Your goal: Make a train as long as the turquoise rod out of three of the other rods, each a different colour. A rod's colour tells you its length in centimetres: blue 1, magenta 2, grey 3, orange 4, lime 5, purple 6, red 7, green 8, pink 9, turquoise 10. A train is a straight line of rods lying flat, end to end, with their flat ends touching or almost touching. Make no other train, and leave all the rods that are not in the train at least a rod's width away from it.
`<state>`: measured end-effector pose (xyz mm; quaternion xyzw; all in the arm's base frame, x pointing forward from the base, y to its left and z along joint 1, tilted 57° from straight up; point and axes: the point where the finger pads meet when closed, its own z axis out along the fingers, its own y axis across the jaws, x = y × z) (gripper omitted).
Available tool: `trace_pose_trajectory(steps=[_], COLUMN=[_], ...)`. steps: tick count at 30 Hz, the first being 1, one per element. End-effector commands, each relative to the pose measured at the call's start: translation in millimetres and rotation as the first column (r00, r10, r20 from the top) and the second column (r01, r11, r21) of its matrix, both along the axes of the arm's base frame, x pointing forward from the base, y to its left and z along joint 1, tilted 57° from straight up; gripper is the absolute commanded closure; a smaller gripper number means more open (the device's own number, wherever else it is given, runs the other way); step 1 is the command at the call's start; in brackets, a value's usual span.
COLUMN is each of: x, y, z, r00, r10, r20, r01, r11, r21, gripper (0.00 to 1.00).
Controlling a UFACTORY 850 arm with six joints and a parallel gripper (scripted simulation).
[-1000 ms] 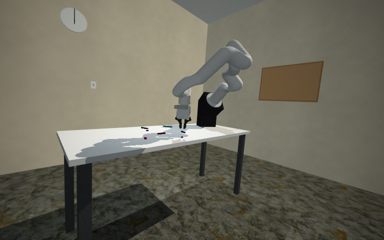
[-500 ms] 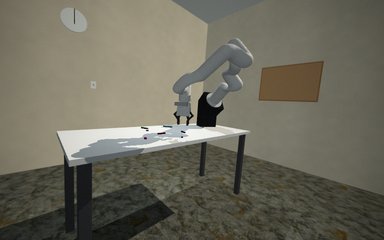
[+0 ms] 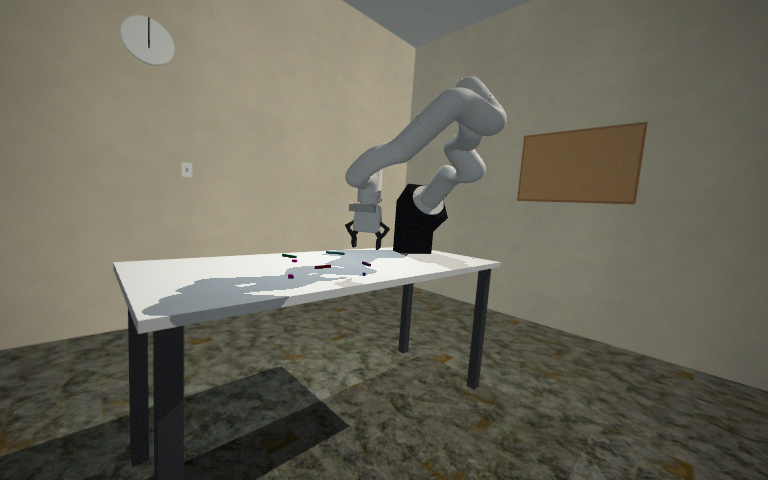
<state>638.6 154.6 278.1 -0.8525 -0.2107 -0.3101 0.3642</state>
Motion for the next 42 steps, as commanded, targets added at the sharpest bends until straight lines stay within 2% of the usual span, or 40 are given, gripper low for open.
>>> trace_pose_trajectory(steps=[1, 10, 14, 19, 21, 24, 33, 36, 38, 40, 42], x=[0.5, 10.2, 26.4, 54.8, 54.8, 75.8, 114.2, 126.5, 126.5, 141.2, 147.0], y=[-0.5, -1.9, -4.5, -9.7, -9.7, -14.1, -23.7, -27.2, -27.2, -31.9, -33.8], z=[0.6, 2.5, 5.4, 10.0, 10.0, 12.9, 17.2, 18.1, 18.1, 19.0, 19.3], r00=[1.0, 0.999, 0.99, 0.956, 0.956, 0.913, 0.788, 0.734, 0.734, 0.66, 0.627], r10=[-0.001, -0.031, -0.078, -0.153, -0.153, -0.202, -0.269, -0.284, -0.284, -0.296, -0.298], r20=[0.001, -0.041, -0.114, -0.249, -0.249, -0.355, -0.554, -0.617, -0.617, -0.691, -0.719], r01=[0.001, 0.032, 0.085, 0.187, 0.187, 0.268, 0.427, 0.48, 0.48, 0.544, 0.569], r11=[1.0, 0.999, 0.994, 0.975, 0.975, 0.952, 0.887, 0.86, 0.86, 0.822, 0.806], r21=[0.0, 0.024, 0.061, 0.117, 0.117, 0.148, 0.176, 0.176, 0.176, 0.167, 0.162], gripper=[0.0, 0.0, 0.0, 0.0, 0.0, 0.0, 0.0, 0.0, 0.0, 0.0, 0.0])
